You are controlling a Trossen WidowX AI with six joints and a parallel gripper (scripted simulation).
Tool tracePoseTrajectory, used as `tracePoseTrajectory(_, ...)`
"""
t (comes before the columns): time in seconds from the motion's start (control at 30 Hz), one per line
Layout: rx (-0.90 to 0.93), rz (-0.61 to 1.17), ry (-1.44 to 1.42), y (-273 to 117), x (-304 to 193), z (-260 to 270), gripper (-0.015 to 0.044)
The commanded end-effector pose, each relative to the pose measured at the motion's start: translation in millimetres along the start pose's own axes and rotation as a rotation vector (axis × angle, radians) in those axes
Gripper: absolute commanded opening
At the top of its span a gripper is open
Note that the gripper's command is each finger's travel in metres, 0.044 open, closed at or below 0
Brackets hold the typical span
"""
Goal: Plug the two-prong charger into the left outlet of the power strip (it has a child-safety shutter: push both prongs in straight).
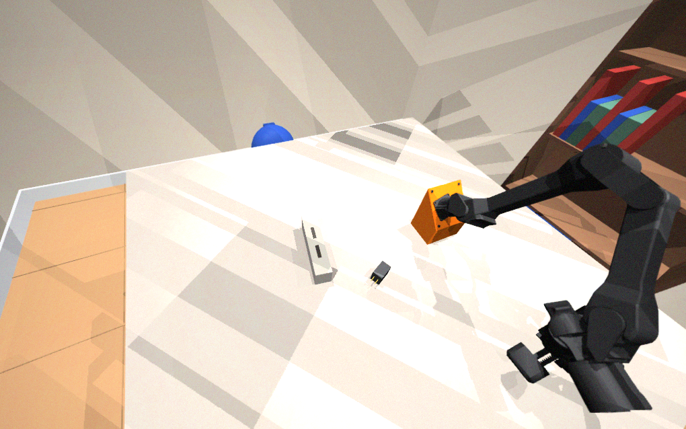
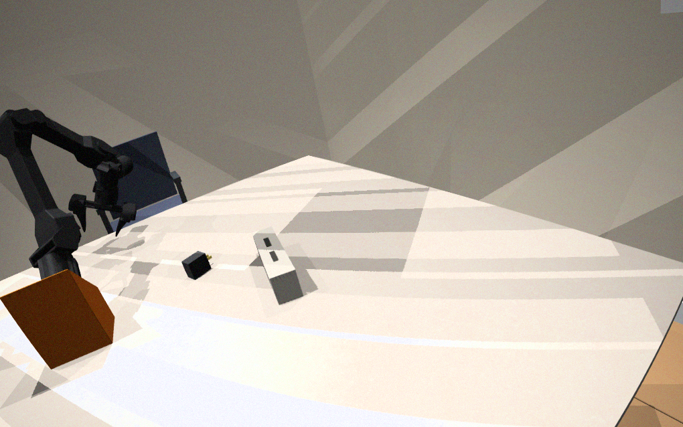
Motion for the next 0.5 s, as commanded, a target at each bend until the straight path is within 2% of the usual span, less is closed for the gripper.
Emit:
tracePoseTrajectory(0.0,-0.052,0.003,0.052,-3,-8,-19,0.044)
tracePoseTrajectory(0.47,-0.187,0.008,0.199,-23,-34,-69,0.044)
Point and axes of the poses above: the point midway between the two fingers, 35 mm back from their tips, its own y axis out along the fingers, its own z axis across the jaws, x = y × z, the point moved 6 cm from there along -y, back along the fingers, and after that the axes turned 3 degrees about y, right-handed, at the moved point
